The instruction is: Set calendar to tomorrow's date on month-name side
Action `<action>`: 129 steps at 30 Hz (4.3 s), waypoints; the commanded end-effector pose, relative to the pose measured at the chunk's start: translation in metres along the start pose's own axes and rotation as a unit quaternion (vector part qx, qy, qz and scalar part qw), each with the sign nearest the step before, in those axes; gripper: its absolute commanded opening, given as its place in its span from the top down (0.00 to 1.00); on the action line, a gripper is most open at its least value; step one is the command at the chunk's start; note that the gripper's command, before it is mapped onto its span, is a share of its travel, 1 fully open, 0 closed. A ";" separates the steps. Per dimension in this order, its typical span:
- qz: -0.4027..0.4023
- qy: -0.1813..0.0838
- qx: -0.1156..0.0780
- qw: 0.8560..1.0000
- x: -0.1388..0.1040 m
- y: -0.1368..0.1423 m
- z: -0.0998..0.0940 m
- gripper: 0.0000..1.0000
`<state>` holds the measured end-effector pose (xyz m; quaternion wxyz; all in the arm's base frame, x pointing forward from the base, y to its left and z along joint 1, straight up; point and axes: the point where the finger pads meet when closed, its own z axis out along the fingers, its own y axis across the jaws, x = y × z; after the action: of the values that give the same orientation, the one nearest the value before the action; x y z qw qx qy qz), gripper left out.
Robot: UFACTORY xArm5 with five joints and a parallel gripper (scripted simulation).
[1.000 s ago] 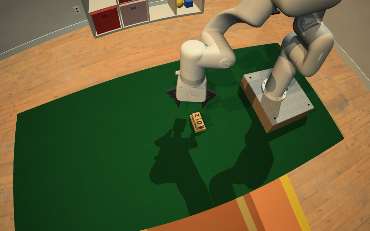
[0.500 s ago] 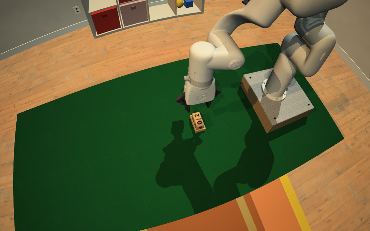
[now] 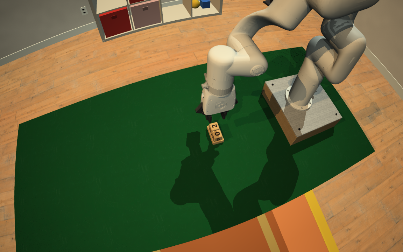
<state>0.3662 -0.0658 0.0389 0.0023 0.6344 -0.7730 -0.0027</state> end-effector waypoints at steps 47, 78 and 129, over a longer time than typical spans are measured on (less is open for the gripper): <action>0.000 0.000 0.002 1.000 0.000 -0.001 0.020 0.53; 0.000 0.000 0.002 1.000 0.000 -0.001 0.050 0.53; 0.000 0.000 0.002 1.000 0.000 -0.001 0.050 0.53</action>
<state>0.3652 -0.0662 -0.0120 0.0022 0.6346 -0.7728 -0.0026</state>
